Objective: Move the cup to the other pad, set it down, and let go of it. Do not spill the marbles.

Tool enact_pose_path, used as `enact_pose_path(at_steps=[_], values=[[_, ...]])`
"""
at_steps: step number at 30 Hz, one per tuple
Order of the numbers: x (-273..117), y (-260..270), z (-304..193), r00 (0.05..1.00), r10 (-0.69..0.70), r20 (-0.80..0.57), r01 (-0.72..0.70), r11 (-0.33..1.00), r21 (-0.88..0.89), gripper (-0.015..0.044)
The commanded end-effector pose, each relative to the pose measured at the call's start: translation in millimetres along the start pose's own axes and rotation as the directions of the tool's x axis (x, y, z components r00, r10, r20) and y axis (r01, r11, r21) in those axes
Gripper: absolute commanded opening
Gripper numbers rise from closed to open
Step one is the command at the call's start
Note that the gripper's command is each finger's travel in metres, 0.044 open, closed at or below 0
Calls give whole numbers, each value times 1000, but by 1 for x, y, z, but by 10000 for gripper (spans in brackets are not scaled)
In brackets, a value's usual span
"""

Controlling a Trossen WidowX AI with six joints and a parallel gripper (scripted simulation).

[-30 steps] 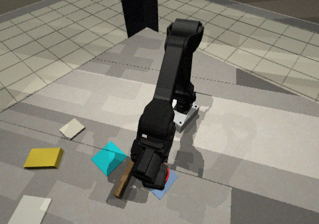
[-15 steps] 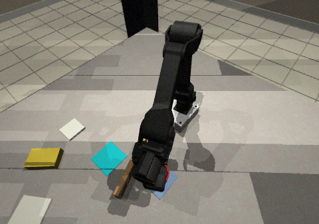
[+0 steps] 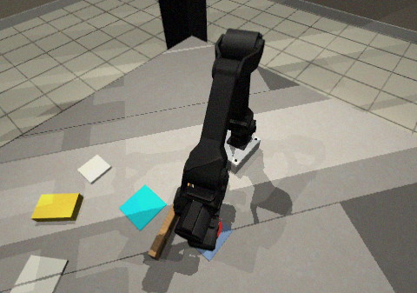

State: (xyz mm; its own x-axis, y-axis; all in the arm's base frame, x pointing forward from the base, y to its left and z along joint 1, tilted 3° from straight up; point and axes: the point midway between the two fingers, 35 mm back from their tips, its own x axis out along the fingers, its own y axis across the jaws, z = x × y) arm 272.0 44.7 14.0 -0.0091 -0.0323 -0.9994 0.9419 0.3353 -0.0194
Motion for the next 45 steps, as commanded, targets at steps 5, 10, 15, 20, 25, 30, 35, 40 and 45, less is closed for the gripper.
enact_pose_path(at_steps=[5, 10, 15, 20, 25, 30, 35, 40, 45], values=[[0, 0, 0, 1000, 1, 0, -1, 1000, 0, 29], [0, 0, 0, 1000, 1, 0, -1, 1000, 0, 0], [-3, 1, 0, 1000, 0, 0, 0, 1000, 0, 0], [-18, 2, 0, 1000, 0, 1, 0, 1000, -1, 0], [-36, 3, 0, 1000, -1, 2, 1, 1000, -2, 0], [-52, 4, 0, 1000, -2, 2, 2, 1000, -2, 0], [-69, 4, 0, 1000, -3, 3, 3, 1000, -3, 0], [-74, 4, -1, 1000, -4, 3, 4, 1000, -3, 0], [-72, 5, -1, 1000, -3, 0, 3, 1000, -7, 0]])
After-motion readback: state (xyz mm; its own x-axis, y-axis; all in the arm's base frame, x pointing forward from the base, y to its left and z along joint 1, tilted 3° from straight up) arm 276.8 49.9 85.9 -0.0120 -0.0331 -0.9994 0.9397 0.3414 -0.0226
